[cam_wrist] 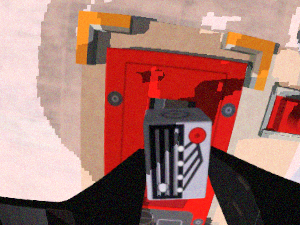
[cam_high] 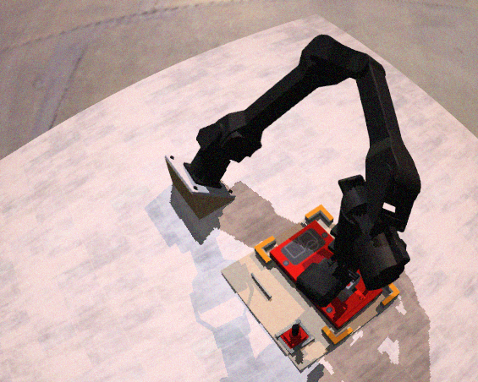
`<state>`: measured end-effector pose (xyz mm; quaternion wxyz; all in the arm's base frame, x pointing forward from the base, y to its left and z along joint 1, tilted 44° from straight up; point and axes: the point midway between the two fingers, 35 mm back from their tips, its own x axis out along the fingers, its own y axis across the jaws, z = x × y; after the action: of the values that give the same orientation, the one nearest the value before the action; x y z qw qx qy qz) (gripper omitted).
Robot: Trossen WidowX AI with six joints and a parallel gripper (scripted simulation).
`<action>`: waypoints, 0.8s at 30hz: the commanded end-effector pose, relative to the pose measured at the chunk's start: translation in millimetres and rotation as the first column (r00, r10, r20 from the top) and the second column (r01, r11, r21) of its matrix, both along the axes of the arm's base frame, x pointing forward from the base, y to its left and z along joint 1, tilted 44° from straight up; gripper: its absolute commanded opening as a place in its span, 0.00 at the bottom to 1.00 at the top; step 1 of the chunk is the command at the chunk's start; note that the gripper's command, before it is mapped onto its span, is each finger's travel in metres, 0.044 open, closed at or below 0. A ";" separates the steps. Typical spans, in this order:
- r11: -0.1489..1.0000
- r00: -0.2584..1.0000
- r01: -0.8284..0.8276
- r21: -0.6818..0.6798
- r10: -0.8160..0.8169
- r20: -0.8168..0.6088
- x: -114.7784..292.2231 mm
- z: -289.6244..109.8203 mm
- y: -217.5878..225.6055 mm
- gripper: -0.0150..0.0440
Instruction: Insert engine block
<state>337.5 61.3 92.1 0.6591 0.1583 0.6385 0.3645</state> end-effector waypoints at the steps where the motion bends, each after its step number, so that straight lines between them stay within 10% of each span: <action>1: 1.000 1.000 0.001 0.004 -0.001 0.003 0.1 0.8 0.3 0.52; 13: 0.974 0.951 0.224 -0.045 -0.228 -0.207 -0.1 0.9 0.3 0.52; 24: 0.998 0.997 0.055 -0.004 -0.055 -0.048 0.0 0.8 0.2 0.52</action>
<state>337.5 61.4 92.0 0.6447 0.2098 0.6650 0.3132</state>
